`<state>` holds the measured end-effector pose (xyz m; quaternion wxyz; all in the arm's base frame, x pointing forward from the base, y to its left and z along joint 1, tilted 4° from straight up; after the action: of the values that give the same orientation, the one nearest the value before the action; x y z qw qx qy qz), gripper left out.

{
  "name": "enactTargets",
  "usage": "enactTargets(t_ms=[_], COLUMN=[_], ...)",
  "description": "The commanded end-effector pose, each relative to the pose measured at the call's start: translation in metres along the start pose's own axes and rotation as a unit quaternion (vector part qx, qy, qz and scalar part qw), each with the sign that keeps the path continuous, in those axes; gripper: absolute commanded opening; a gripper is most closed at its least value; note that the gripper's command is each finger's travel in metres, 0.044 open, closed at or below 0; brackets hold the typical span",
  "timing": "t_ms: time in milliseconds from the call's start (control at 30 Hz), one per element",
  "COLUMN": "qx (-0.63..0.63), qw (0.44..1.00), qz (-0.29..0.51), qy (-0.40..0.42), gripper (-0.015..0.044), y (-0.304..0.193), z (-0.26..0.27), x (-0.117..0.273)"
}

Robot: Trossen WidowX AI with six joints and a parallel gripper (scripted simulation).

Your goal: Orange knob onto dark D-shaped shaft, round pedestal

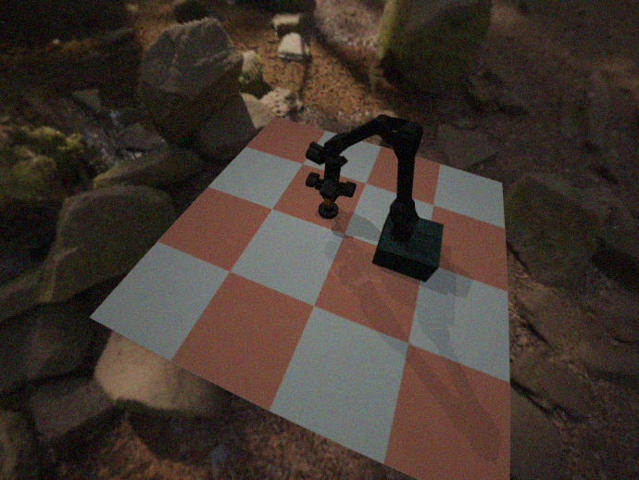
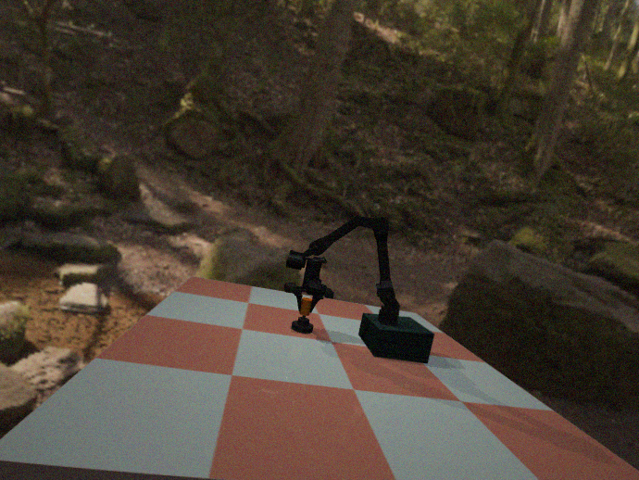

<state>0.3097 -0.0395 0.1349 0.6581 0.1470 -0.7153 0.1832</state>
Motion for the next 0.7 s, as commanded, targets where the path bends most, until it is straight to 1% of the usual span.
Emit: enactTargets(t_ms=[0,533,667], qx=[0.005,0.005,0.048], qw=[1.000,1.000,0.999], qz=[0.002,0.002,0.002], qy=[-0.005,-0.005,-0.005], gripper=[0.0000,0.0000,0.0000], y=[-0.0012,-0.0003,-0.0001], z=[-0.0020,-0.0007,-0.0003], x=[-0.0011,0.0034,0.0041])
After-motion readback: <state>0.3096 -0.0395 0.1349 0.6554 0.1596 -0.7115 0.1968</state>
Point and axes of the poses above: the point midway between the two fingers, 35 mm back from their tips, its own x axis back along the fingers, its own z axis across the jaws, y = z × x, the point moved 10 cm from there along x, back along the fingers, and after that the axes turned 15 degrees about x, right-handed, at the moved point
